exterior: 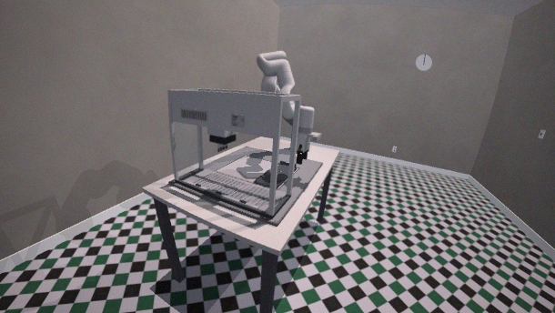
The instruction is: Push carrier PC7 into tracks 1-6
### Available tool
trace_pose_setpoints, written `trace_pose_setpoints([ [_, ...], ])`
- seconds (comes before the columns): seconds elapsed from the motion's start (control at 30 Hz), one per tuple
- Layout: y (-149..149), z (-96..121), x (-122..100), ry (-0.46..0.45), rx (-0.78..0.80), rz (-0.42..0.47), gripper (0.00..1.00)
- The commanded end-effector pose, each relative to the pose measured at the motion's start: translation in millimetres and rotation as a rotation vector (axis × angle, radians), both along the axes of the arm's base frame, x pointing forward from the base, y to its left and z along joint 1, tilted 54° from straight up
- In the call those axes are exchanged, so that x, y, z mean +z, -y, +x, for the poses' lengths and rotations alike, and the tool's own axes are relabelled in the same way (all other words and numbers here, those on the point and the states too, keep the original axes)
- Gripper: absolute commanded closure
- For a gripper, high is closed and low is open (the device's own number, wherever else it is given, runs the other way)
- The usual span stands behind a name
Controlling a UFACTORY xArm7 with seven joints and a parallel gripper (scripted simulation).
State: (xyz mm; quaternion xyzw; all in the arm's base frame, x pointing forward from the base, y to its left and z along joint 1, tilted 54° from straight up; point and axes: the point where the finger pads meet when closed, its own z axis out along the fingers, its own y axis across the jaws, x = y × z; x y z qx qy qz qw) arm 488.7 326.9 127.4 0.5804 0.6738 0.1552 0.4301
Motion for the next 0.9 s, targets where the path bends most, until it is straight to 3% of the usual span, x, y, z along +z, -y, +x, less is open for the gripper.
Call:
trace_pose_setpoints([
  [0.0,5.1,-6.3,-3.1,0.019,-0.035,0.052,0.18],
  [0.23,31.3,-25.9,-16.0,0.087,-0.171,0.229,0.18],
  [0.3,31.3,-25.9,-16.0,0.087,-0.171,0.229,0.18],
  [0.8,87.2,-68.0,-43.6,0.231,-0.462,0.609,0.18],
  [0.87,87.2,-68.0,-43.6,0.231,-0.462,0.609,0.18],
])
